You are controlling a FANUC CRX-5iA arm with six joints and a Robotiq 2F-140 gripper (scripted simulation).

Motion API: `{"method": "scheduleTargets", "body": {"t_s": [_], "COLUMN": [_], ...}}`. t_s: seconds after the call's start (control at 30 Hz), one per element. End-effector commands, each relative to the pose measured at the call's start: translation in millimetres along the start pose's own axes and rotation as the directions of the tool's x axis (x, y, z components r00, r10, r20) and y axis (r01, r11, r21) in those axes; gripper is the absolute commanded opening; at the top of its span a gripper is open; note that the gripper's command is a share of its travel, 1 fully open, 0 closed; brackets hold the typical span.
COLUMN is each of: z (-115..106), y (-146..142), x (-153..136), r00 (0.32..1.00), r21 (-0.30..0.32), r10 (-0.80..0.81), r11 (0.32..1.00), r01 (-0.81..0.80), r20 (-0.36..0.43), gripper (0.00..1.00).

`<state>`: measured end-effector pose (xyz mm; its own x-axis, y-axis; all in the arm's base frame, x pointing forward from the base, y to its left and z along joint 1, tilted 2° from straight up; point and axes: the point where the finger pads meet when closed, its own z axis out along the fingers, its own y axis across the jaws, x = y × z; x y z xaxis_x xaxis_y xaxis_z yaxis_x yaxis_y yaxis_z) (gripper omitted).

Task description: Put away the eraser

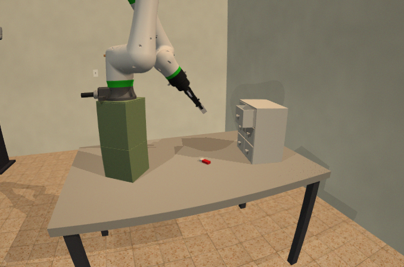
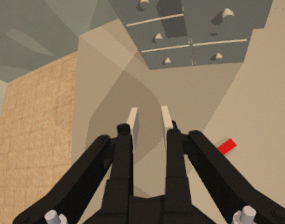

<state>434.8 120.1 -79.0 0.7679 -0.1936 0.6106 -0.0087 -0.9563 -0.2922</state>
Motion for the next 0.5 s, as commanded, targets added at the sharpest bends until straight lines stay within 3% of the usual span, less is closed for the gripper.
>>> {"method": "scheduleTargets", "body": {"t_s": [0.0, 0.1, 0.17, 0.23, 0.3, 0.47], "z": [-14, -48, -48, -77, -77, -120], "y": [-43, -43, -43, -24, -24, 15], "x": [-19, -31, -31, -31, -31, -21], "r00": [0.977, 0.924, 0.924, 0.872, 0.872, 0.822], "r21": [0.103, 0.077, 0.077, 0.006, 0.006, -0.132], "r10": [0.011, 0.002, 0.002, 0.012, 0.012, 0.056], "r11": [0.994, 0.996, 0.996, 1.0, 1.0, 0.991], "r01": [-0.034, -0.034, -0.034, -0.017, -0.017, 0.023], "r20": [0.215, 0.381, 0.381, 0.49, 0.49, 0.566], "gripper": [0.2, 0.2, 0.2, 0.2, 0.2, 0.2]}}
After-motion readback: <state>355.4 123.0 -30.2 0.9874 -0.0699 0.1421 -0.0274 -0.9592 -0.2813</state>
